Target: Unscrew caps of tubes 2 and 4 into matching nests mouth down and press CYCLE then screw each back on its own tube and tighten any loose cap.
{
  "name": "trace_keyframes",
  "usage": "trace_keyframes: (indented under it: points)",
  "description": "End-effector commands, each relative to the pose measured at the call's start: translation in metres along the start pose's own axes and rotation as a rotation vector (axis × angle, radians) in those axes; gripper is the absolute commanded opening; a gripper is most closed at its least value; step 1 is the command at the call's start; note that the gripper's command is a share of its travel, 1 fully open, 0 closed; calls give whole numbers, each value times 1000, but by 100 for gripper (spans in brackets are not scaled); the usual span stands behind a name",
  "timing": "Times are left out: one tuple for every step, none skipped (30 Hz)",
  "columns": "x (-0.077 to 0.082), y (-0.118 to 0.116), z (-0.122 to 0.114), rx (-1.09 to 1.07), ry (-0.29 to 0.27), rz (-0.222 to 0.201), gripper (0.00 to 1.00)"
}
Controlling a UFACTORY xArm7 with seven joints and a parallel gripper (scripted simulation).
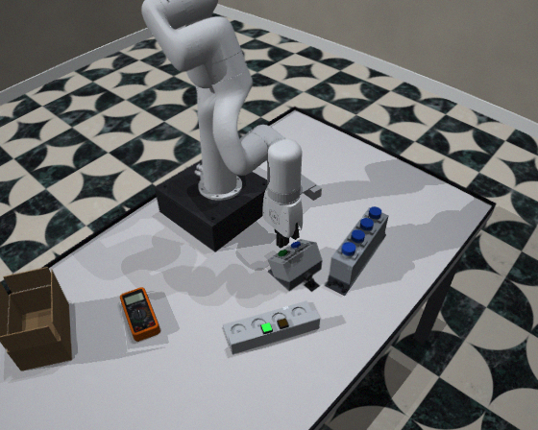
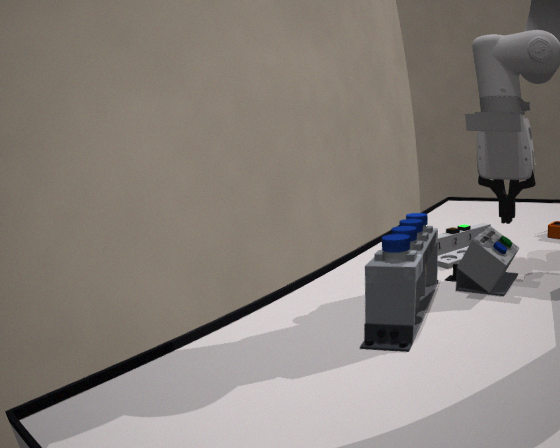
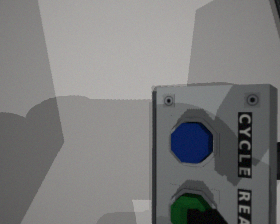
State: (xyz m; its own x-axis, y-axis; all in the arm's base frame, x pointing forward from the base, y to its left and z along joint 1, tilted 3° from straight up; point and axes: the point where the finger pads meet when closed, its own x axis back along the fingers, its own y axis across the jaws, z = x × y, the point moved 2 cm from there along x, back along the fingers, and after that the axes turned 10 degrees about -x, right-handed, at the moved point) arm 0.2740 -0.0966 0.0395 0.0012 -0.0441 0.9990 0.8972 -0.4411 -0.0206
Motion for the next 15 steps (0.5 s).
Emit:
trace_keyframes:
  points:
    - [-8,1,0,0,0,-1,0]
    - [-11,1,0,0,0,-1,0]
    - [-14,1,0,0,0,-1,0]
    - [-17,1,0,0,0,-1,0]
    - [-17,1,0,0,0,-1,0]
    - [-17,1,0,0,0,-1,0]
    - [-17,1,0,0,0,-1,0]
    - [-17,1,0,0,0,-1,0]
    - [-17,1,0,0,0,-1,0]
    - [-17,1,0,0,0,-1,0]
    - [-17,1,0,0,0,-1,0]
    - [-17,1,0,0,0,-1,0]
    - [-17,1,0,0,0,-1,0]
    - [-17,1,0,0,0,-1,0]
    - [-17,1,0,0,0,-1,0]
